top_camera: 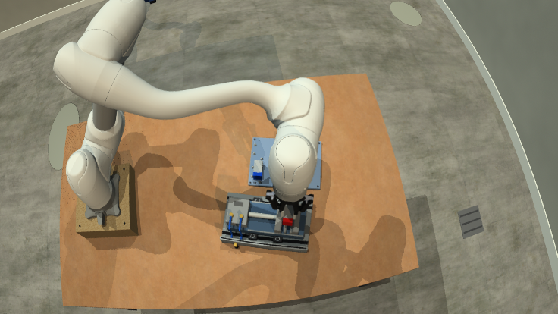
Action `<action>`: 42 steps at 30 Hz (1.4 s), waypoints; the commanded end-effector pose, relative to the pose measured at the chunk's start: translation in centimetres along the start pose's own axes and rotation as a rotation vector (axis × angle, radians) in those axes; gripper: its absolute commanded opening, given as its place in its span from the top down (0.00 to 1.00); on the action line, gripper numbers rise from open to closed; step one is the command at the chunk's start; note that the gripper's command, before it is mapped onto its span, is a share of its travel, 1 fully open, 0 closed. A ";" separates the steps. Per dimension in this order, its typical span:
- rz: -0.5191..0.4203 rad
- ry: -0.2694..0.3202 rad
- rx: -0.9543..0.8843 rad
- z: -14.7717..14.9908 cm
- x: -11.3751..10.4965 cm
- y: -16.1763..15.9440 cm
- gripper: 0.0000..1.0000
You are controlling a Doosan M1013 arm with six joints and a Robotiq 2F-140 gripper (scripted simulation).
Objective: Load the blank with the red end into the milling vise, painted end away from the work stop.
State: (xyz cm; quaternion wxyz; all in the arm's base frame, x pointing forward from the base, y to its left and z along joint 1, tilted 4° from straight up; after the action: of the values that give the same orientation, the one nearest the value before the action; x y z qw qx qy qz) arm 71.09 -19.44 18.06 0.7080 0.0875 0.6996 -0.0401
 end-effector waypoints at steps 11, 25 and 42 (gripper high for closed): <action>0.000 0.000 0.000 0.0 0.2 0.1 1.00; 0.000 0.000 0.000 -0.1 3.0 0.2 1.00; 0.000 0.000 0.000 -0.1 2.9 0.2 1.00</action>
State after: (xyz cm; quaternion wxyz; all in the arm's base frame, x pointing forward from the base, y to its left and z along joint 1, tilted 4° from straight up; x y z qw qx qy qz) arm 71.12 -19.01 15.12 0.7080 0.0875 0.6996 -0.0401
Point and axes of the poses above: the point where the finger pads meet when closed, its own x axis out along the fingers, its own z axis across the jaws, y = z × x, the point moved 9 cm from there along -x, back along the fingers, and after that the axes turned 7 degrees about -x, right-handed, at the moved point
